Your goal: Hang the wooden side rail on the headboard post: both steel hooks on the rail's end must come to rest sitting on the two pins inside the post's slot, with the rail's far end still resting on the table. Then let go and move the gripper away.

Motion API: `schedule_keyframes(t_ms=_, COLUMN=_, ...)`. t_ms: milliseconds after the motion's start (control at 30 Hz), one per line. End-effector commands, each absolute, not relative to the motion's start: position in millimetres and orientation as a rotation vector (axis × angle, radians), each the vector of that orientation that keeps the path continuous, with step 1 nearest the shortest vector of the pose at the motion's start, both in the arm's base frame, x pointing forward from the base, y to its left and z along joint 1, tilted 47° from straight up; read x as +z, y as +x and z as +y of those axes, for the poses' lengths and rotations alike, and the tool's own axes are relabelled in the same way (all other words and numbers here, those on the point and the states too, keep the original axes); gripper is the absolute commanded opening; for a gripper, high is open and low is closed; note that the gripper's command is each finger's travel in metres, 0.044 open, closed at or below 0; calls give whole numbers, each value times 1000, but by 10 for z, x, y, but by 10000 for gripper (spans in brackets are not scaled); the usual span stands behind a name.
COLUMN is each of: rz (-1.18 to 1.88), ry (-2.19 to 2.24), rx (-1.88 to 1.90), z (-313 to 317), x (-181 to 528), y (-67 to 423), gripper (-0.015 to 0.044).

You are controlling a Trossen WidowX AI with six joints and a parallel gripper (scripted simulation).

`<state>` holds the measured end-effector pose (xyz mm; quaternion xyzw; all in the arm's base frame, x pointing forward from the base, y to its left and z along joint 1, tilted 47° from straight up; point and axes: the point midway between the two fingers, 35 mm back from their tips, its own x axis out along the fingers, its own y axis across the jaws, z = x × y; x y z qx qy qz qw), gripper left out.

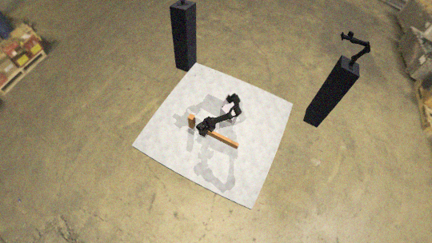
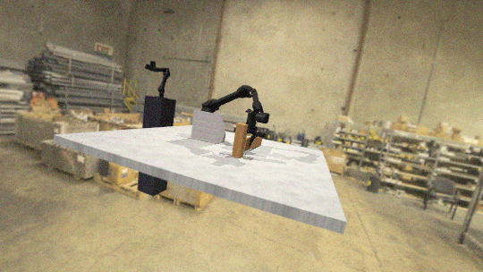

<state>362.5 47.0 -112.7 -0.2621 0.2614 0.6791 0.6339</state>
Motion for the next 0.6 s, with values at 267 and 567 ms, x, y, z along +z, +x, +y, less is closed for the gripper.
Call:
schedule_keyframes(t_ms=267, rz=601, ry=-598, rx=1544, z=414, x=-1128, y=3625, gripper=0)
schedule_keyframes(t_ms=567, rz=601, ry=-598, rx=1544, z=415, x=-1142, y=3628, gripper=0)
